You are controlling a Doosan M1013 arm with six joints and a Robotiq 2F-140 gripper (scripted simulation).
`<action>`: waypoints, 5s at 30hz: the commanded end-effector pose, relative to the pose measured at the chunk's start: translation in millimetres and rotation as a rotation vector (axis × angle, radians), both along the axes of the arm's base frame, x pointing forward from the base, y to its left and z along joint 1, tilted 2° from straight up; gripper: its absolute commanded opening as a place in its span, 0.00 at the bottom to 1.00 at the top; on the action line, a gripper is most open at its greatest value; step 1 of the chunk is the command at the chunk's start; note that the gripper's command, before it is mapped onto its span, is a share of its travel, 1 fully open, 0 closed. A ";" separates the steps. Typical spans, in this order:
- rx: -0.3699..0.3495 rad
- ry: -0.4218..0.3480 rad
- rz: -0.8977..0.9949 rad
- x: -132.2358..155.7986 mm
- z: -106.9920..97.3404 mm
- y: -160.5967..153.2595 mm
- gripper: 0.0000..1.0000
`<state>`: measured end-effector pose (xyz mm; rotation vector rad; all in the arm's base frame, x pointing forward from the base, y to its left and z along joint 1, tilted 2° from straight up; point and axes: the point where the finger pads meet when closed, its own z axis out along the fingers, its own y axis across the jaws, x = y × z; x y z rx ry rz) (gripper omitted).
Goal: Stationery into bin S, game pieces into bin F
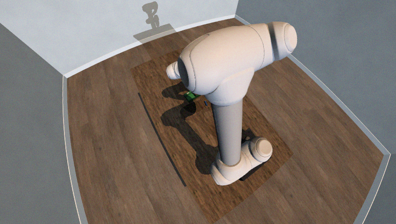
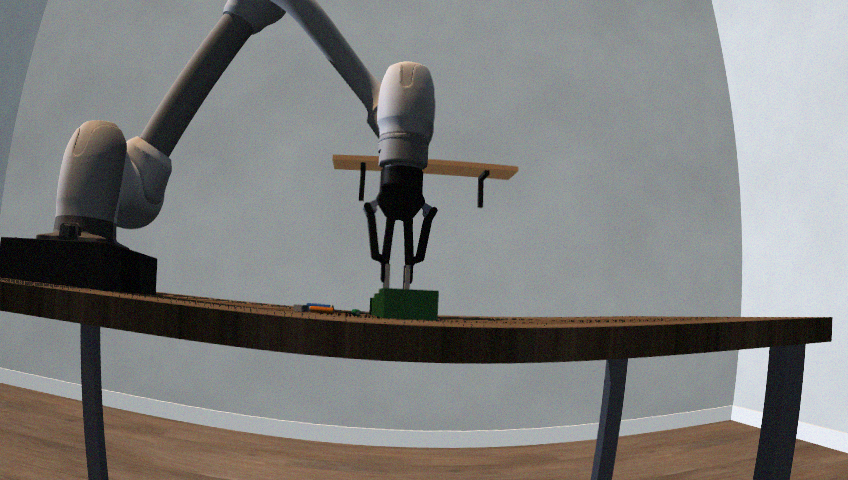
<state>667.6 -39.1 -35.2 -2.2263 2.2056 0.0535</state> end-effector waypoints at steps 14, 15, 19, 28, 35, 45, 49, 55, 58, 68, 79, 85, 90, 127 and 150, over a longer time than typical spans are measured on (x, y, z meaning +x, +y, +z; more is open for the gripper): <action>0.000 0.000 0.000 0.4 19.7 -0.5 0.18; 0.000 0.000 0.000 0.5 24.7 -0.7 0.18; 0.000 0.000 0.000 0.7 34.7 -1.0 0.18; 0.000 0.000 0.000 0.9 43.1 -1.2 0.18; -0.004 0.007 -0.247 -43.8 44.6 -23.7 0.18; -0.008 0.013 -0.440 -110.8 46.7 -57.3 0.18; -0.008 0.013 -0.440 -140.6 47.7 -72.3 0.18; -0.008 0.013 -0.440 -165.2 48.4 -84.9 0.18; -0.008 0.013 -0.440 -166.8 48.4 -85.9 0.18; -0.008 0.013 -0.440 -163.7 48.4 -84.2 0.18; -0.008 0.013 -0.440 -162.5 48.4 -83.4 0.18; -0.008 0.013 -0.440 -162.2 48.4 -83.2 0.18; -0.008 0.013 -0.440 -162.3 44.4 -83.0 0.18; -0.008 0.013 -0.440 -163.4 -22.6 -81.0 0.18; -0.008 0.013 -0.440 -163.4 -22.5 -81.0 0.06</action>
